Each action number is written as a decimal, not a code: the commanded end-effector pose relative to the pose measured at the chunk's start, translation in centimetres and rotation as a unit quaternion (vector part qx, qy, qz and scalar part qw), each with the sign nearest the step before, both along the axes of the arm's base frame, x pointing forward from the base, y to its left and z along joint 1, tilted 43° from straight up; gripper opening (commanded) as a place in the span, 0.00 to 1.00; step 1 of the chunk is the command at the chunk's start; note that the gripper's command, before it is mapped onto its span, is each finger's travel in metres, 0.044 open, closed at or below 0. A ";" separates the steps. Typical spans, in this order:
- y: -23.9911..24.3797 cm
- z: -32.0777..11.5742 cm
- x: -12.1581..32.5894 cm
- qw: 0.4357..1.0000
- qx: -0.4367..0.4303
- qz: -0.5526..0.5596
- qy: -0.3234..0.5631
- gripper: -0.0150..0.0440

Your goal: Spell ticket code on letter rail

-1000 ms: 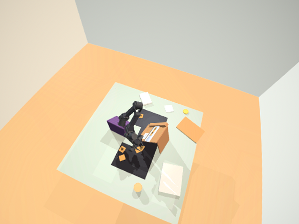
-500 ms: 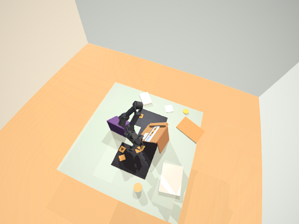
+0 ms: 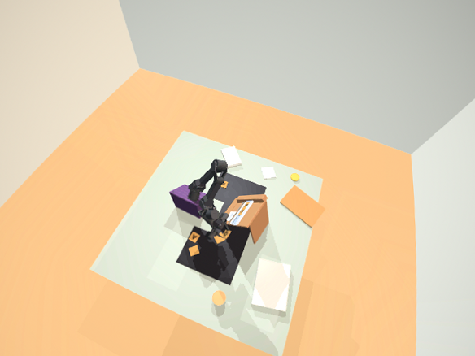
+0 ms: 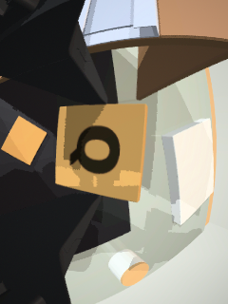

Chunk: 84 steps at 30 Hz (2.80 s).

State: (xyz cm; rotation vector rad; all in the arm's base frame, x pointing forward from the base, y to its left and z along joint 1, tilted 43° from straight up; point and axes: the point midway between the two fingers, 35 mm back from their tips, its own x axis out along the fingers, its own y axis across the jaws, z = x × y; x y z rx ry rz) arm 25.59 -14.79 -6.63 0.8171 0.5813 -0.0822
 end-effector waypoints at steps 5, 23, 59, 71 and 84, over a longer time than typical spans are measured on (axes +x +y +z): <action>0.3 0.3 0.1 1.000 0.000 -0.002 0.001 0.25; 0.9 1.0 0.4 1.000 0.000 -0.002 0.001 0.25; 2.1 2.2 0.9 1.000 0.001 -0.002 0.001 0.25; 2.5 2.6 1.1 1.000 0.001 -0.002 0.000 0.25; 3.0 3.0 1.3 1.000 0.001 -0.002 0.000 0.25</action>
